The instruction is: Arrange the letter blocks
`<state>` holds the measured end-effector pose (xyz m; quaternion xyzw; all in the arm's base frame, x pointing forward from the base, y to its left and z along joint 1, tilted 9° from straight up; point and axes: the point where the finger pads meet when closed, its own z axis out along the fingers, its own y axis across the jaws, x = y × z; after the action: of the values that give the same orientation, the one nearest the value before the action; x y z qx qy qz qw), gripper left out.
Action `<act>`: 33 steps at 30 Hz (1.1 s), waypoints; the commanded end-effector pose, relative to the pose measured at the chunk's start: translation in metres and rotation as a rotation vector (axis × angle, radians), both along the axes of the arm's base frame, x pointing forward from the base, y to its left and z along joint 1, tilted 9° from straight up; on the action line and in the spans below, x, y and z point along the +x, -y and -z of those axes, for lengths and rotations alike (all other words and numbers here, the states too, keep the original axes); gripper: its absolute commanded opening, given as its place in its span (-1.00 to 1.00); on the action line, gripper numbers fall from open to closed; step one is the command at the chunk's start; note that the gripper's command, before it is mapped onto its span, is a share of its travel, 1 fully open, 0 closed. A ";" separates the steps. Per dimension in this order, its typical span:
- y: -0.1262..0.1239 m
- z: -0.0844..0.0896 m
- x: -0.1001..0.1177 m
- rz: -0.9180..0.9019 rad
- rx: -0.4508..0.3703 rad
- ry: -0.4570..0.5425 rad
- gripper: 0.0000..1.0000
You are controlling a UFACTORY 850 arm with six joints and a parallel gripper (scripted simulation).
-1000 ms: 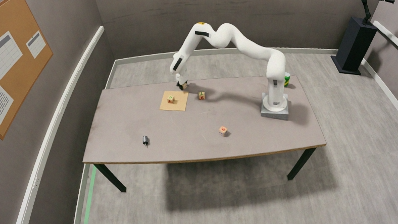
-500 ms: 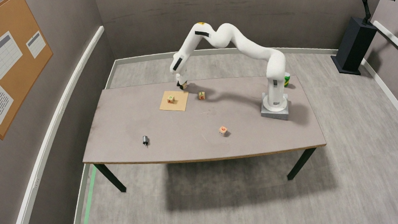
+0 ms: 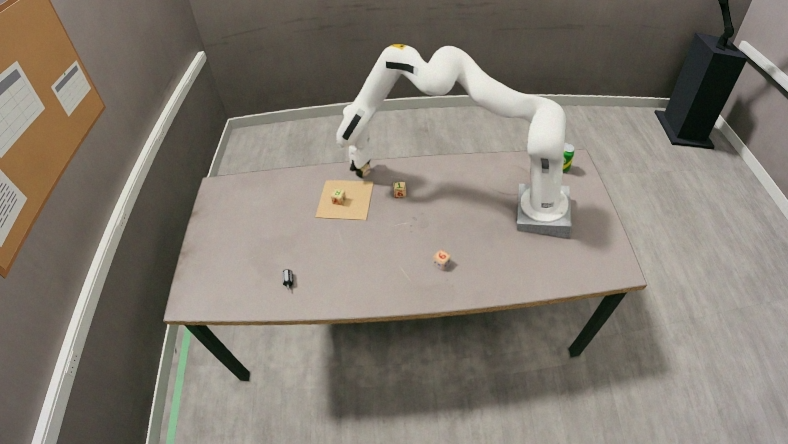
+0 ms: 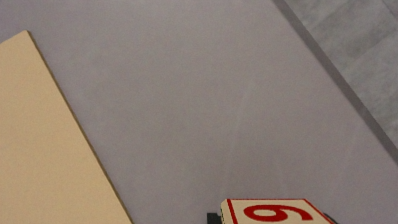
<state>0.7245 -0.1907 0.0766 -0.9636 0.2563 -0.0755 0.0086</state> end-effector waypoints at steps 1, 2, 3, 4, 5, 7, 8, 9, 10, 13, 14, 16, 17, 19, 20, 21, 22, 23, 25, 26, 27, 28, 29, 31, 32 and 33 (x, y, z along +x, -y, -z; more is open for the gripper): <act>0.000 -0.001 0.001 0.000 -0.001 0.002 -0.12; 0.000 -0.001 0.001 0.000 -0.001 0.002 -0.12; 0.000 -0.001 0.001 0.000 -0.001 0.002 -0.12; 0.000 -0.001 0.001 0.000 -0.001 0.002 -0.12; 0.000 -0.002 0.001 0.000 -0.001 0.002 -0.12; 0.000 -0.005 0.000 0.000 -0.001 0.002 -0.12; 0.000 -0.007 0.000 0.000 -0.001 0.002 -0.12; 0.000 -0.011 -0.001 0.000 -0.001 0.002 -0.12; 0.000 -0.015 -0.001 0.000 -0.001 0.002 -0.12; -0.001 -0.034 -0.004 0.000 -0.001 0.002 -0.12; -0.001 -0.034 -0.004 0.000 -0.001 0.002 -0.12; -0.001 -0.041 -0.005 0.000 -0.001 0.002 -0.12; -0.001 -0.049 -0.006 0.000 -0.001 0.002 -0.12; -0.001 -0.064 -0.009 0.000 -0.001 0.002 -0.12; -0.001 -0.071 -0.010 0.000 -0.001 0.002 -0.12; -0.002 -0.078 -0.011 0.000 -0.001 0.002 -0.12; -0.002 -0.084 -0.012 0.000 -0.001 0.002 -0.12; -0.002 -0.089 -0.013 0.000 -0.001 0.002 -0.12; -0.002 -0.096 -0.014 0.000 -0.001 0.002 -0.12; -0.002 -0.098 -0.014 0.000 -0.001 0.002 -0.12; -0.002 -0.100 -0.014 0.000 -0.001 0.002 -0.12; -0.002 -0.100 -0.014 0.000 -0.001 0.002 -0.12; -0.002 -0.100 -0.014 0.000 -0.001 0.002 -0.12; -0.002 -0.100 -0.014 0.000 -0.001 0.002 -0.12; -0.002 -0.100 -0.014 0.000 -0.001 0.002 -0.12; -0.002 -0.100 -0.014 0.000 -0.001 0.002 -0.12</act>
<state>0.7094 -0.1884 0.1748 -0.9636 0.2563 -0.0751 0.0086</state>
